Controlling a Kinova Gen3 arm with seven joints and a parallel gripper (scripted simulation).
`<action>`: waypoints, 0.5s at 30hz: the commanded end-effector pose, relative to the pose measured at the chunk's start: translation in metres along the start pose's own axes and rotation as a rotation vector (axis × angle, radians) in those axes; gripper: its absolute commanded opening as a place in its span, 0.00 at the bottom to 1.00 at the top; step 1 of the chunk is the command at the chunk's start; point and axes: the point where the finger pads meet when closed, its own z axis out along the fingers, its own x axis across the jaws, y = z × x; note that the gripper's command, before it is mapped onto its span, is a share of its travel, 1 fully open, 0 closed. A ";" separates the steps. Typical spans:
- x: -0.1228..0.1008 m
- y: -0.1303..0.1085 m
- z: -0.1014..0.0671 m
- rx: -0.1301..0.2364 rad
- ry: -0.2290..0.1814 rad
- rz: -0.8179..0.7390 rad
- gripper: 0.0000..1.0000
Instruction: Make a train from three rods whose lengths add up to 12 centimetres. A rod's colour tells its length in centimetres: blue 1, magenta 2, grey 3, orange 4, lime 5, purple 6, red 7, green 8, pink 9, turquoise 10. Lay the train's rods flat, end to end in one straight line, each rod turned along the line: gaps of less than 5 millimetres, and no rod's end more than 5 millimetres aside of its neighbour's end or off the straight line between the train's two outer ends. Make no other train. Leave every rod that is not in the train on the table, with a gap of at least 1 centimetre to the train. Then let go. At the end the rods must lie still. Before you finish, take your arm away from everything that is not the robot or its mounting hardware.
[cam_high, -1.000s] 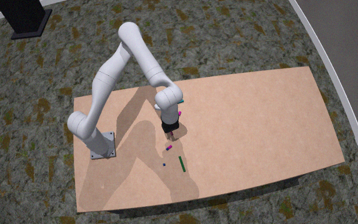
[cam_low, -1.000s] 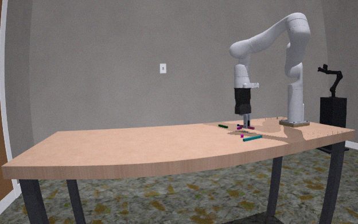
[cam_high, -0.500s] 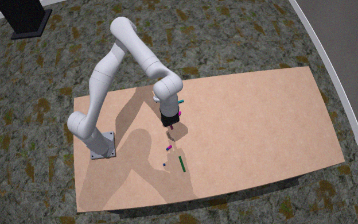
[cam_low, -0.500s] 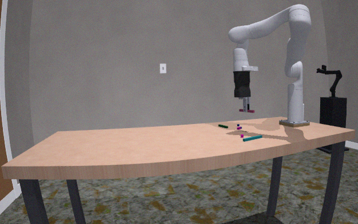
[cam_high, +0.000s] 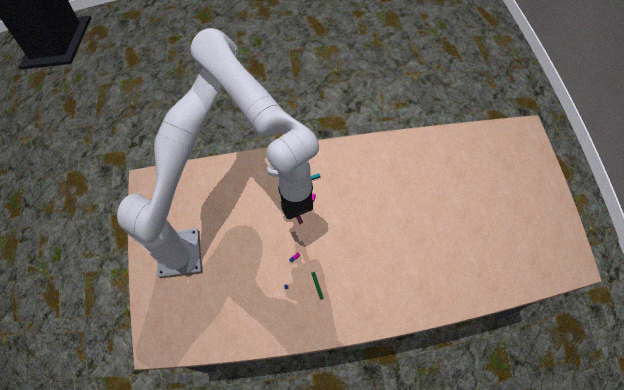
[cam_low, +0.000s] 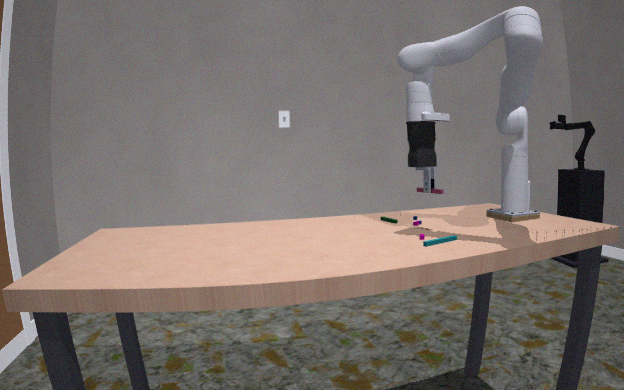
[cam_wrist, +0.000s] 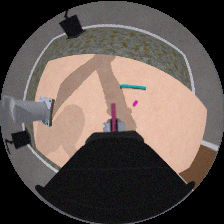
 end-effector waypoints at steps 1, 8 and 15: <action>0.000 0.000 -0.001 0.000 0.001 0.006 0.24; 0.002 0.004 -0.001 0.000 0.001 0.089 0.24; 0.005 0.013 -0.001 0.001 0.001 0.251 0.24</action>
